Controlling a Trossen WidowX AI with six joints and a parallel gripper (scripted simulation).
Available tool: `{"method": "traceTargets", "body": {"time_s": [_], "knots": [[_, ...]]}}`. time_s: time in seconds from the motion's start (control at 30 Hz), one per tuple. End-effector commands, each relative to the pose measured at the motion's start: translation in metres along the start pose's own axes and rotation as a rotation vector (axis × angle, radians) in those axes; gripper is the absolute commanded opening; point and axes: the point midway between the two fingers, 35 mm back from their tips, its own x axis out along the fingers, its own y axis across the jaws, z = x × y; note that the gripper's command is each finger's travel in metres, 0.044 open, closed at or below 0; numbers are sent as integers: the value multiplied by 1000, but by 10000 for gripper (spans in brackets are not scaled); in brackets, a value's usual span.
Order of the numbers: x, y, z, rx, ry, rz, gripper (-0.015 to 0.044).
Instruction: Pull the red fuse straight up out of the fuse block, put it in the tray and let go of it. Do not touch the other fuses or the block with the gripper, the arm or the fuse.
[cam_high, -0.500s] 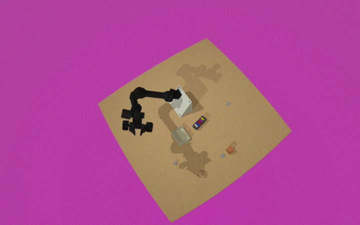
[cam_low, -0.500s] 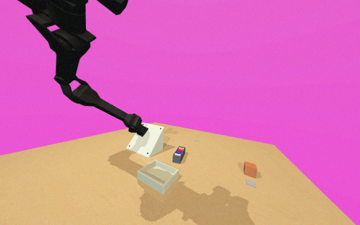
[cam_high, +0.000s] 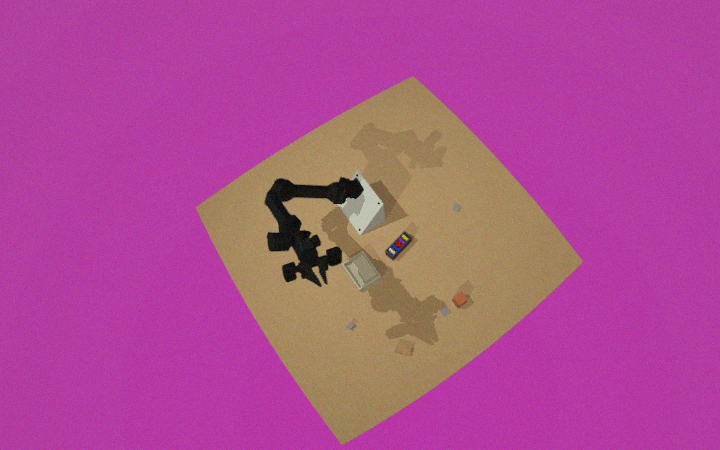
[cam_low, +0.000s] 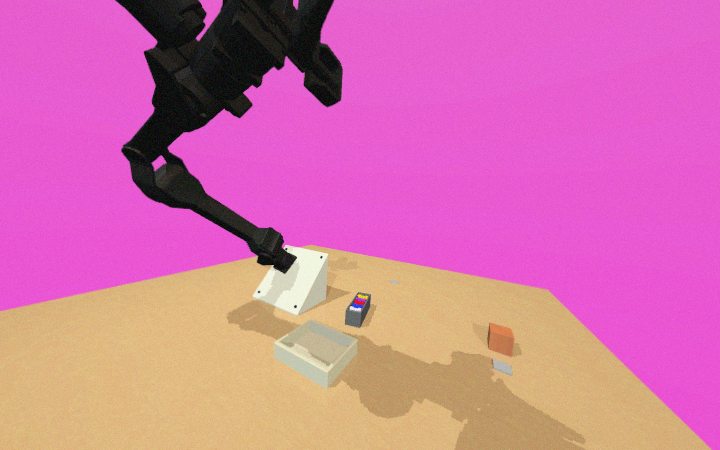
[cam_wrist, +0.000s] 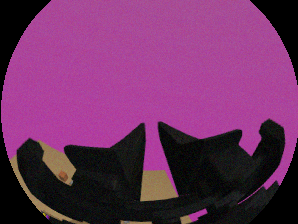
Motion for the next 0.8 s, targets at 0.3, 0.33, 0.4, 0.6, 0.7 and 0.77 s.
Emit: {"method": "traceTargets", "body": {"time_s": [0.3,0.33,0.4,0.6,0.7,0.77], "knots": [[17,202,-88,291,462,445,72],[13,216,-94,306,503,471,72],[5,243,-108,334,588,522,72],[-31,313,-146,379,857,628,72],[-56,344,-166,373,1015,654,72],[-74,362,-178,358,1119,661,72]]}}
